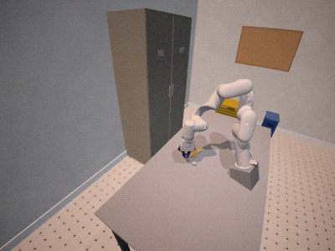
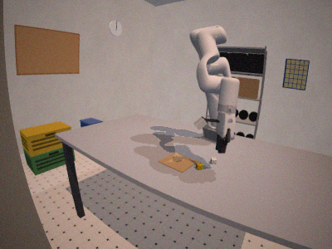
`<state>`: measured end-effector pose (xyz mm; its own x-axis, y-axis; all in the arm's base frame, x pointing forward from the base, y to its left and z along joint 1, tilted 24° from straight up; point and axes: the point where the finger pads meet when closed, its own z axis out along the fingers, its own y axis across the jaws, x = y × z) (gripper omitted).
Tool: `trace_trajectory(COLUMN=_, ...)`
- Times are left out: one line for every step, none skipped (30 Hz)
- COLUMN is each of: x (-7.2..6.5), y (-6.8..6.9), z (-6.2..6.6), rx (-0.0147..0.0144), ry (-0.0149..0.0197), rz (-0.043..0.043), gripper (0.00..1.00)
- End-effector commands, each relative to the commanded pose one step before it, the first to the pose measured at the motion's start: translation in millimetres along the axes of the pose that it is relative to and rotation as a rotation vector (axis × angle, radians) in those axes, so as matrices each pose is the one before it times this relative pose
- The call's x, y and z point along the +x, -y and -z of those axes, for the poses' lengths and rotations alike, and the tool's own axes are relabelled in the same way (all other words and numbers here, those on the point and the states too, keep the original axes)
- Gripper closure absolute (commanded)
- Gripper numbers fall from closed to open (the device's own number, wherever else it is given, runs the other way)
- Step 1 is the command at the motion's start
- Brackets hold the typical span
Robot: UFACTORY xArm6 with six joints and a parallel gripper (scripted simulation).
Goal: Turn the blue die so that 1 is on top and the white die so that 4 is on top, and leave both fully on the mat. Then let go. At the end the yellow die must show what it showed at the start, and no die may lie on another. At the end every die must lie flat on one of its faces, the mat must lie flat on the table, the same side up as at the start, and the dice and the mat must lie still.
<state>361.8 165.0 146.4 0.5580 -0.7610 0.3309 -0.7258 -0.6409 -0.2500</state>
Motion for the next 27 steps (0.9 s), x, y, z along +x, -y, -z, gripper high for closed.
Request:
trace_trajectory(x=0.85, y=1.99, z=-1.14, rx=-0.00117, ry=0.01720, rz=0.17183, gripper=0.79)
trace_trajectory(x=0.02, y=0.08, z=-0.12, rx=0.00000, ry=-0.00001, rz=0.01062, gripper=0.79)
trace_trajectory(x=0.07, y=0.21, z=-0.32, rx=0.00001, ry=-0.00002, rz=0.02888, gripper=0.79)
trace_trajectory(x=0.06, y=0.17, z=-0.26, rx=0.00001, ry=-0.00002, rz=0.02412, gripper=0.79)
trace_trajectory(x=0.07, y=0.18, z=-0.29, rx=0.00001, ry=-0.00002, rz=0.02617, gripper=0.79)
trace_trajectory(x=0.01, y=0.03, z=-0.05, rx=0.00000, ry=0.00000, rz=0.00485, gripper=0.79)
trace_trajectory(x=0.13, y=0.33, z=-0.53, rx=0.00001, ry=-0.00003, rz=0.04825, gripper=0.79)
trace_trajectory(x=0.08, y=0.18, z=-0.30, rx=0.00000, ry=-0.00002, rz=0.02683, gripper=0.79)
trace_trajectory(x=0.02, y=0.04, z=-0.07, rx=0.00000, ry=0.00000, rz=0.00619, gripper=0.79)
trace_trajectory(x=0.15, y=0.29, z=-0.49, rx=0.00001, ry=-0.00002, rz=0.04439, gripper=0.79)
trace_trajectory(x=0.09, y=0.17, z=-0.29, rx=0.00000, ry=-0.00001, rz=0.02632, gripper=0.79)
trace_trajectory(x=0.02, y=0.04, z=-0.07, rx=0.00000, ry=0.00000, rz=0.00607, gripper=0.79)
trace_trajectory(x=0.17, y=0.29, z=-0.50, rx=0.00001, ry=-0.00002, rz=0.04530, gripper=0.79)
trace_trajectory(x=0.10, y=0.16, z=-0.28, rx=0.00001, ry=-0.00001, rz=0.02541, gripper=0.79)
trace_trajectory(x=0.00, y=0.00, z=0.00, rx=0.00000, ry=0.00000, rz=0.00000, gripper=0.79)
trace_trajectory(x=0.00, y=0.00, z=0.00, rx=0.00000, ry=0.00000, rz=0.00000, gripper=0.79)
trace_trajectory(x=0.26, y=0.38, z=-0.71, rx=0.00001, ry=-0.00002, rz=0.06327, gripper=0.79)
trace_trajectory(x=0.16, y=0.21, z=-0.41, rx=0.00001, ry=-0.00001, rz=0.03677, gripper=0.79)
trace_trajectory(x=0.08, y=0.10, z=-0.20, rx=0.00000, ry=0.00000, rz=0.01796, gripper=0.79)
trace_trajectory(x=0.12, y=0.14, z=-0.30, rx=0.00001, ry=0.00000, rz=0.02627, gripper=0.79)
trace_trajectory(x=0.09, y=0.10, z=-0.22, rx=0.00001, ry=0.00000, rz=0.01917, gripper=0.79)
trace_trajectory(x=0.16, y=0.17, z=-0.37, rx=0.00001, ry=0.00000, rz=0.03301, gripper=0.79)
trace_trajectory(x=0.01, y=0.01, z=-0.03, rx=0.00000, ry=0.00000, rz=0.00280, gripper=0.79)
trace_trajectory(x=0.13, y=0.13, z=-0.30, rx=0.00001, ry=0.00000, rz=0.02627, gripper=0.79)
trace_trajectory(x=0.09, y=0.09, z=-0.20, rx=0.00001, ry=0.00000, rz=0.01737, gripper=0.79)
trace_trajectory(x=0.05, y=0.05, z=-0.11, rx=0.00000, ry=0.00000, rz=0.00968, gripper=0.79)
trace_trajectory(x=0.02, y=0.02, z=-0.04, rx=0.00000, ry=0.00000, rz=0.00385, gripper=0.79)
